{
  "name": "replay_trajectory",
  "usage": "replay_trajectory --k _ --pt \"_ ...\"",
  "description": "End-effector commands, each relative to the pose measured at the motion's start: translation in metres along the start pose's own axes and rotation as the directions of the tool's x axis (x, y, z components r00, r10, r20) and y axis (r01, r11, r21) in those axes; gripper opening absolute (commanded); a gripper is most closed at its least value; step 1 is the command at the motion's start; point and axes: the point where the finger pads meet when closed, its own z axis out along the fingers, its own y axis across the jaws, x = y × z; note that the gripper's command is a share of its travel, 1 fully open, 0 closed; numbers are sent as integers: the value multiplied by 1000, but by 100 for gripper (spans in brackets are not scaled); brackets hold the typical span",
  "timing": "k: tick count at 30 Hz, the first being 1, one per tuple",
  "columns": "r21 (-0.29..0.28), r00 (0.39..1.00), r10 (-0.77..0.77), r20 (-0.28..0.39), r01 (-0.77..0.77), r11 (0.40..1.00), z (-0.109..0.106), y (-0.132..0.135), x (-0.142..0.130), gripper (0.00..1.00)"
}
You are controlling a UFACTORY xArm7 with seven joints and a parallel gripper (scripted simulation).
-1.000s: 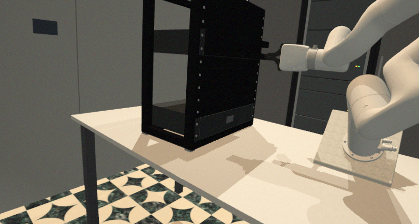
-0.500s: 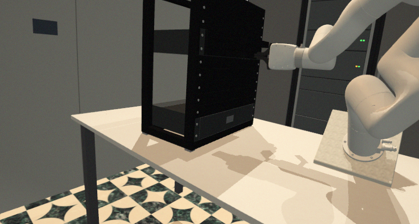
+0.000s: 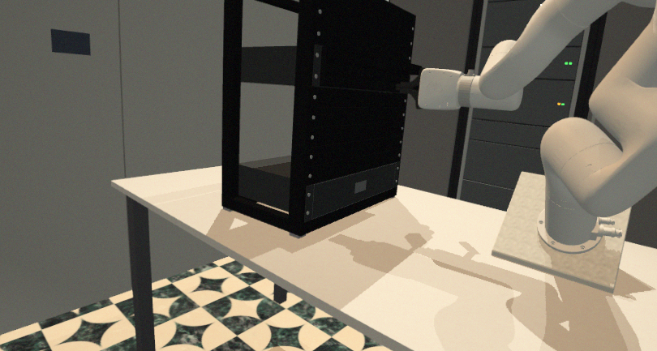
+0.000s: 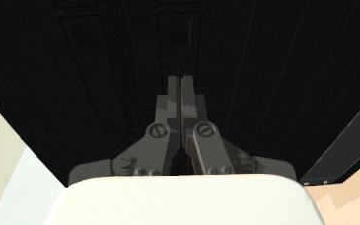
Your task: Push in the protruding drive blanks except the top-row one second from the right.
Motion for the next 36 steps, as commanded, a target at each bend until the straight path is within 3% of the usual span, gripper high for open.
replay_trajectory --k 1,36 --pt "3 1000 -2 0 2 1000 1 -2 0 0" --pt "3 1000 -2 0 2 1000 11 -2 0 0"
